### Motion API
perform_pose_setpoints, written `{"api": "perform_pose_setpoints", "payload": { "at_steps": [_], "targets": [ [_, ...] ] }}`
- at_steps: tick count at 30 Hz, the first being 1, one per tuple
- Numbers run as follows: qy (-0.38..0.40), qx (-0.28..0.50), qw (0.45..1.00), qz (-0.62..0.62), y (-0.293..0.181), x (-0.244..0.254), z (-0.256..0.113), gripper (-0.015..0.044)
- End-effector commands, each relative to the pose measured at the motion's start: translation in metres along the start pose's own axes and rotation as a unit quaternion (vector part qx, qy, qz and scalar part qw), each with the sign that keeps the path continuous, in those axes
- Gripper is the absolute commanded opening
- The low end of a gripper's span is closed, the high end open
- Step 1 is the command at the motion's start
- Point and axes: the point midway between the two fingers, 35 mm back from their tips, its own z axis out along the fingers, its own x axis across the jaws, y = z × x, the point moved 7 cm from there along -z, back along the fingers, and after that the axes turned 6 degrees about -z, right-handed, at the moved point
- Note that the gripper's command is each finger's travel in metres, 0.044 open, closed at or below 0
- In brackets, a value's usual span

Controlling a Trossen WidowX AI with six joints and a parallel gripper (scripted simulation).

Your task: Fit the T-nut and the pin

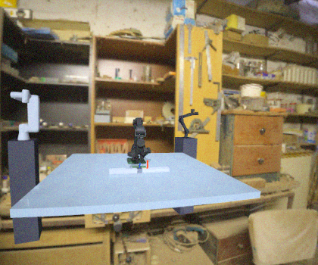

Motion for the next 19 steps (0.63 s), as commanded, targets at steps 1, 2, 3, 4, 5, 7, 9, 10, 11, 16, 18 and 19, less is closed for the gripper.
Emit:
{"api": "perform_pose_setpoints", "payload": {
  "at_steps": [1,2,3,4,5,7,9,10,11,16,18,19],
  "targets": [
    [-0.001,-0.002,1.000,-0.001,-0.001,0.001,-0.018,0.0160],
    [-0.001,-0.002,1.000,-0.001,-0.001,0.002,-0.022,0.0160],
    [-0.001,-0.001,1.000,-0.001,-0.001,0.002,-0.026,0.0160],
    [-0.001,-0.001,1.000,-0.001,-0.001,0.002,-0.029,0.0160],
    [-0.001,-0.001,1.000,-0.001,-0.002,0.003,-0.030,0.0160],
    [-0.001,-0.001,1.000,-0.001,-0.002,0.003,-0.031,0.0160],
    [-0.001,-0.001,1.000,-0.001,-0.002,0.003,-0.031,0.0160],
    [-0.001,-0.001,1.000,-0.001,-0.002,0.003,-0.031,0.0160],
    [-0.001,-0.001,1.000,-0.001,-0.001,0.003,-0.031,0.0160],
    [-0.001,-0.001,1.000,-0.001,-0.001,0.002,-0.031,0.0160],
    [-0.001,-0.001,1.000,-0.001,-0.001,0.002,-0.031,0.0160],
    [-0.001,-0.001,1.000,-0.001,-0.001,0.002,-0.031,0.0160]
  ]
}}
